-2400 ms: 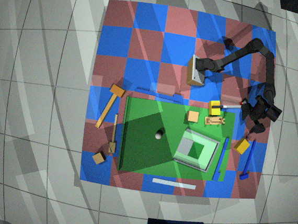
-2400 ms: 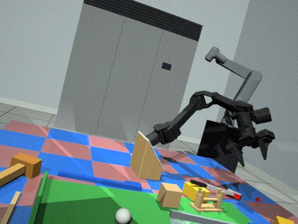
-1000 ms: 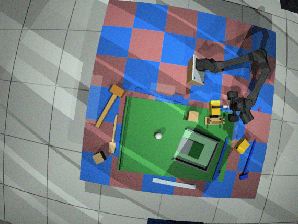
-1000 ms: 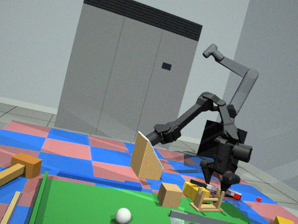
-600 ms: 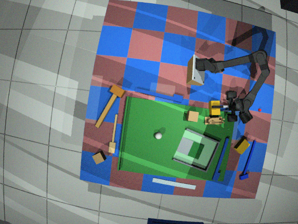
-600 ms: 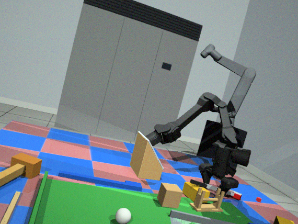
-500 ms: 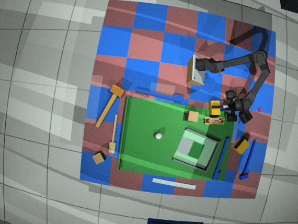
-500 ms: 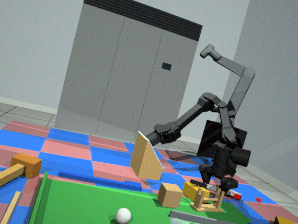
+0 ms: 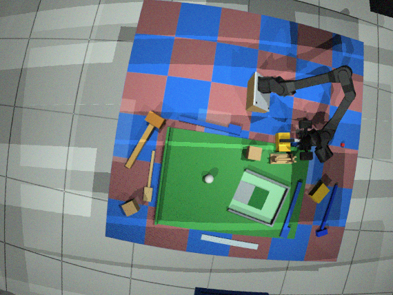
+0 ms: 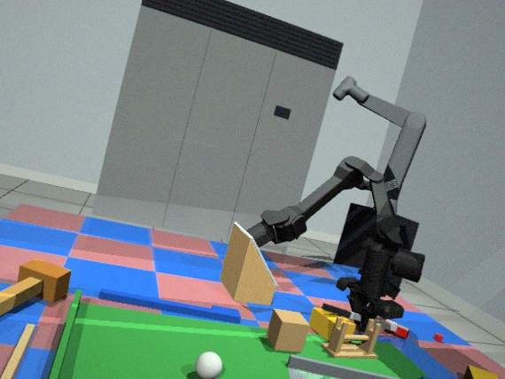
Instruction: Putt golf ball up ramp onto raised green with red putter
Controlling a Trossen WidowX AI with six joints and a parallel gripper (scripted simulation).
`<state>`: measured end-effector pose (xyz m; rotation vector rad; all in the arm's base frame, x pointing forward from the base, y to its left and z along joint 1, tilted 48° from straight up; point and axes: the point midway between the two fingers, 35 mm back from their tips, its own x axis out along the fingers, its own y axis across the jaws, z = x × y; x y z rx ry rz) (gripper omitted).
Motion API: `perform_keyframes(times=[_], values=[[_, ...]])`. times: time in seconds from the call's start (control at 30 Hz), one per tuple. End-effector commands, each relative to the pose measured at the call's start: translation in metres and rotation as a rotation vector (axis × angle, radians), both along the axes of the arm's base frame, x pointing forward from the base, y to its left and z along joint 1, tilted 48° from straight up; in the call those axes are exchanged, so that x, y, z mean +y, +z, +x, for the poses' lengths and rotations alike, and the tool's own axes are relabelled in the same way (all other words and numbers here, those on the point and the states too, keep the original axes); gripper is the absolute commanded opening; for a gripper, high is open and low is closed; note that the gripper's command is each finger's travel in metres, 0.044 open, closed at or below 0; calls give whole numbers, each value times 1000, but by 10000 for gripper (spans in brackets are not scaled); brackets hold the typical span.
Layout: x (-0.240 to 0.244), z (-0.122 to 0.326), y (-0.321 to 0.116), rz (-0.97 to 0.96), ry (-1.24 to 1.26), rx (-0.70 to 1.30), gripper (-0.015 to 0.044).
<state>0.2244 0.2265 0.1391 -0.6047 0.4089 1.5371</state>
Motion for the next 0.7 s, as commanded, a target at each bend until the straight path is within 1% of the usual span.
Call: perform_keyframes(times=[0.0, 0.17, 0.33, 0.67], values=[[0, 0, 0, 0, 1, 0, 33], [-1, 0, 1, 0, 1, -1, 0], [-14, 3, 10, -9, 3, -1, 0], [-54, 4, 44, -15, 4, 0, 0]])
